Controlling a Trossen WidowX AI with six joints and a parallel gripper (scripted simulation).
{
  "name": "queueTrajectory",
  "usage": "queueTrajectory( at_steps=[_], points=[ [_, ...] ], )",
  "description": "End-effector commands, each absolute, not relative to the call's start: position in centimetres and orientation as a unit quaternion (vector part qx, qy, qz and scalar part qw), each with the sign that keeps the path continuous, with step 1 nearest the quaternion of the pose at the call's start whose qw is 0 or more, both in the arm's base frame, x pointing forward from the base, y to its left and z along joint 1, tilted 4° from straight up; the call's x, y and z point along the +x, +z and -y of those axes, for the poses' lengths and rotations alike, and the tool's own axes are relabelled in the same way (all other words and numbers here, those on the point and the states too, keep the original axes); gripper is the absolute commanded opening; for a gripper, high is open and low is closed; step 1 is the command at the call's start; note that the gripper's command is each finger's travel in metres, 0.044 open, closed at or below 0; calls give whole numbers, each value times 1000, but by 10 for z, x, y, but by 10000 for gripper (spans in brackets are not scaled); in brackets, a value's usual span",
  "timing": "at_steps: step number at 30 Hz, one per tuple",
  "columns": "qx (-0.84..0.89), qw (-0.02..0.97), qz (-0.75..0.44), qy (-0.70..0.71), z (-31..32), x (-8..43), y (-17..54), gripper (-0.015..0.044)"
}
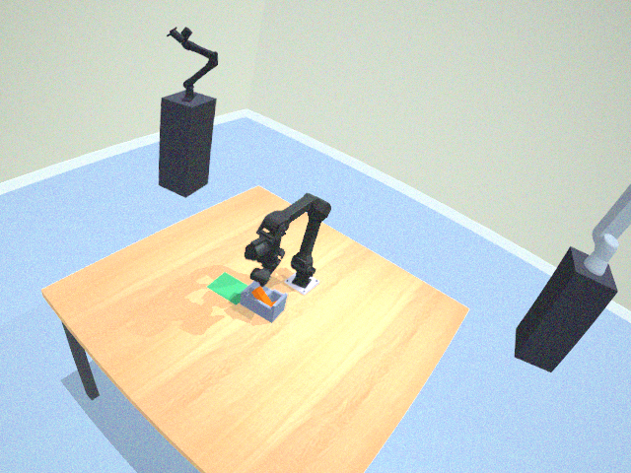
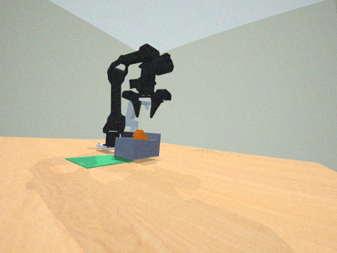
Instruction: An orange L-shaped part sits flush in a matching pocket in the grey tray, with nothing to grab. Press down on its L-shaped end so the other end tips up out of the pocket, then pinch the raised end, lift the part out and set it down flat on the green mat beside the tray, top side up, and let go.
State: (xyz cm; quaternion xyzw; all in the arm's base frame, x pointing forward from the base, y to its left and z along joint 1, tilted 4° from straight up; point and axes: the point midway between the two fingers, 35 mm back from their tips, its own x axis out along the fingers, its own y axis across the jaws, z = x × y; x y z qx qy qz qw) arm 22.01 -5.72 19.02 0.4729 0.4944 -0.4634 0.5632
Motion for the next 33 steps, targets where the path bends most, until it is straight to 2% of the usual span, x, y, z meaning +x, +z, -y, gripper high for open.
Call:
queueTrajectory(
  at_steps=[1,33],
  points=[
    [527,512,-447,-510,67,222,191,280],
    [527,513,-447,-510,70,227,138,280]
  ],
)
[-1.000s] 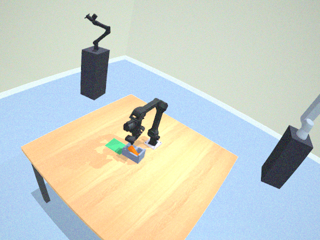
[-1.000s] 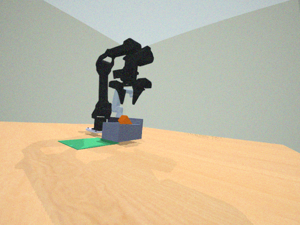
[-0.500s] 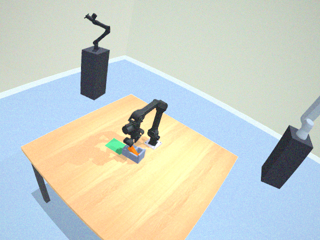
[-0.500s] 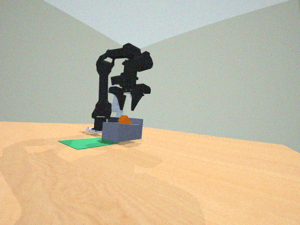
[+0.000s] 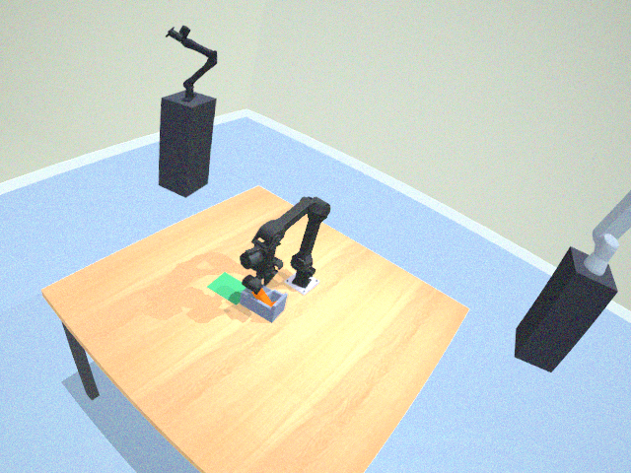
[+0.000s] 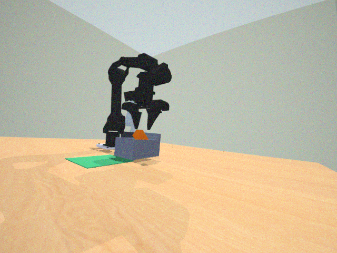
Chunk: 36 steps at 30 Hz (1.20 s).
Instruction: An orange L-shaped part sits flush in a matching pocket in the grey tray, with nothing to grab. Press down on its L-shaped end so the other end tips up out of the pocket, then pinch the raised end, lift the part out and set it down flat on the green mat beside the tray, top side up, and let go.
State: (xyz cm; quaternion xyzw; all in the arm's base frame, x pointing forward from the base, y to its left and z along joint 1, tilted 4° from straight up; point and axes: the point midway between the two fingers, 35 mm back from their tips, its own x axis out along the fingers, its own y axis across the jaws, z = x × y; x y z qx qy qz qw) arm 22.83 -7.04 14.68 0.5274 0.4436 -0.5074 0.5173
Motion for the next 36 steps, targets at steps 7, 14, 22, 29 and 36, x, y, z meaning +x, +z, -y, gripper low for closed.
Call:
queueTrajectory(
  at_steps=[7,14,22,29,36],
  points=[
    [527,513,-447,-510,70,228,126,280],
    [527,513,-447,-510,71,228,115,280],
    [527,513,-447,-510,71,228,113,280],
    [528,516,-444,-509,72,230,117,135],
    [528,516,-444,-509,72,230,117,89]
  ],
)
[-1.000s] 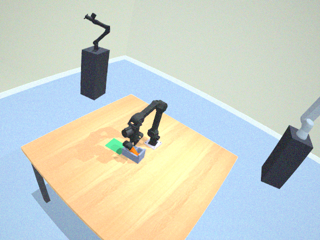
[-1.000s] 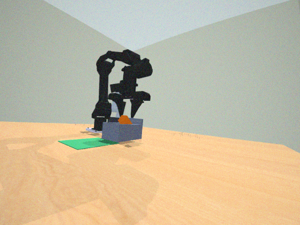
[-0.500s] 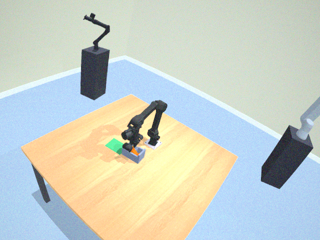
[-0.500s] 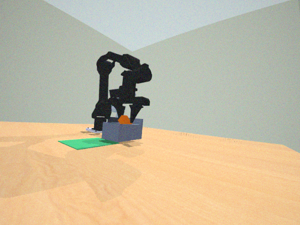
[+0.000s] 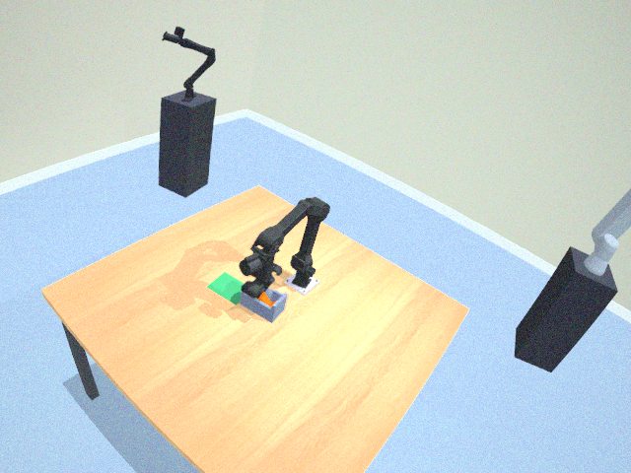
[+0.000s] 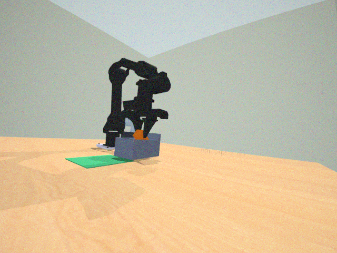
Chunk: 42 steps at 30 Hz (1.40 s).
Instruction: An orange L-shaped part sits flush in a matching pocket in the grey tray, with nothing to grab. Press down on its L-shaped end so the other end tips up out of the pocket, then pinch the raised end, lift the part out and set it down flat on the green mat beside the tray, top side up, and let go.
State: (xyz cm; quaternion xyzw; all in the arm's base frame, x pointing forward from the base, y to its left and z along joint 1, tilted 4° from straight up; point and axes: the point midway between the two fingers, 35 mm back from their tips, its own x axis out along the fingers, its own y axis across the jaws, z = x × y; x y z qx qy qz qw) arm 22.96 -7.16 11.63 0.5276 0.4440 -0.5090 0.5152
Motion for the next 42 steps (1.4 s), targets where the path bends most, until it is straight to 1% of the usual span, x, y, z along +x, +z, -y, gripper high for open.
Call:
queueTrajectory(
  at_steps=[1,4,5,42],
  points=[
    [528,516,-444,-509,72,230,117,82],
    [528,516,-444,-509,72,230,117,3],
    [528,516,-444,-509,72,230,117,0],
    [527,513,-447,-510,68,224,165,0]
  ],
)
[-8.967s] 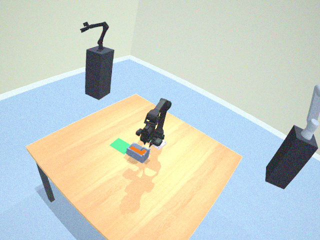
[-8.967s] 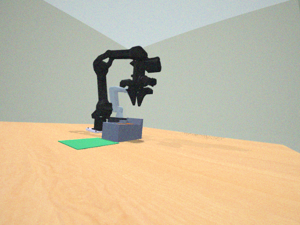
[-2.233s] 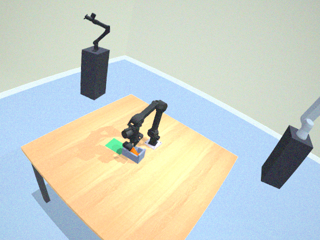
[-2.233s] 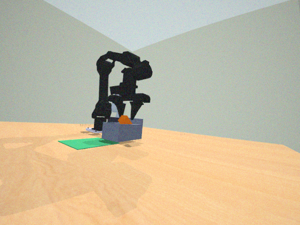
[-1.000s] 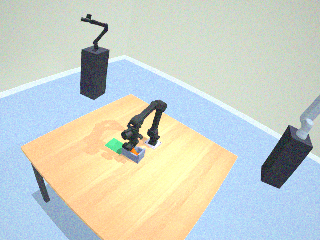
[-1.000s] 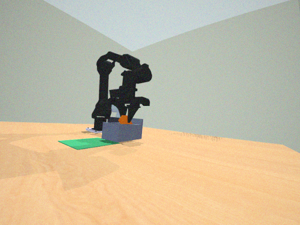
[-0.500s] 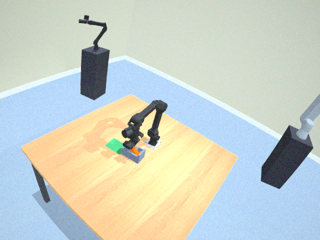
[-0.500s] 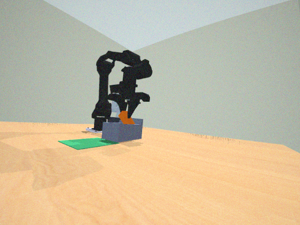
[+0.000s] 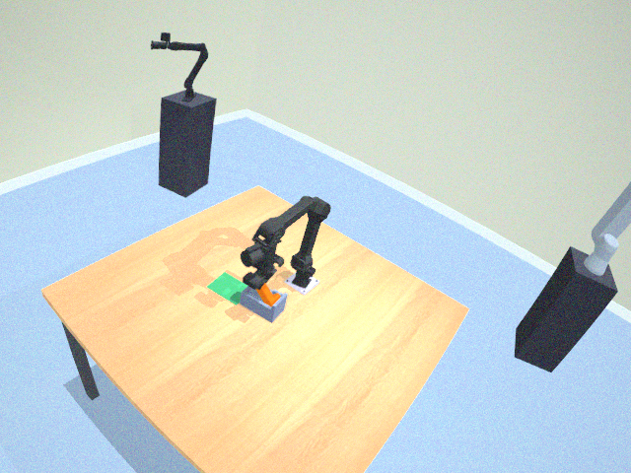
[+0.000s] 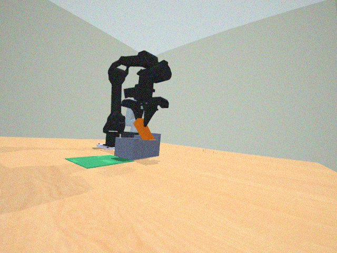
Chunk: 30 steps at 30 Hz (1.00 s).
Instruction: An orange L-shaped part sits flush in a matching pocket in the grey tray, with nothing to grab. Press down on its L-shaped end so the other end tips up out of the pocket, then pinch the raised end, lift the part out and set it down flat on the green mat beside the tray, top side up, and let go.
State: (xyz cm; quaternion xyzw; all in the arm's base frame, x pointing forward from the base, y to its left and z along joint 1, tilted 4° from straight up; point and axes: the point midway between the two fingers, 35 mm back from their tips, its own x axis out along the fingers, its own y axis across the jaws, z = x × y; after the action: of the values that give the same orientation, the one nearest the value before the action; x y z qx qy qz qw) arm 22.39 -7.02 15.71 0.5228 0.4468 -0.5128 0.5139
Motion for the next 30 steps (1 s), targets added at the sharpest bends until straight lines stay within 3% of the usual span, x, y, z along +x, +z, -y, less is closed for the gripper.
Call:
queueTrajectory(
  at_steps=[1,30],
  points=[
    [527,513,-447,-510,68,224,166,0],
    [527,512,-447,-510,66,221,203,0]
  ],
)
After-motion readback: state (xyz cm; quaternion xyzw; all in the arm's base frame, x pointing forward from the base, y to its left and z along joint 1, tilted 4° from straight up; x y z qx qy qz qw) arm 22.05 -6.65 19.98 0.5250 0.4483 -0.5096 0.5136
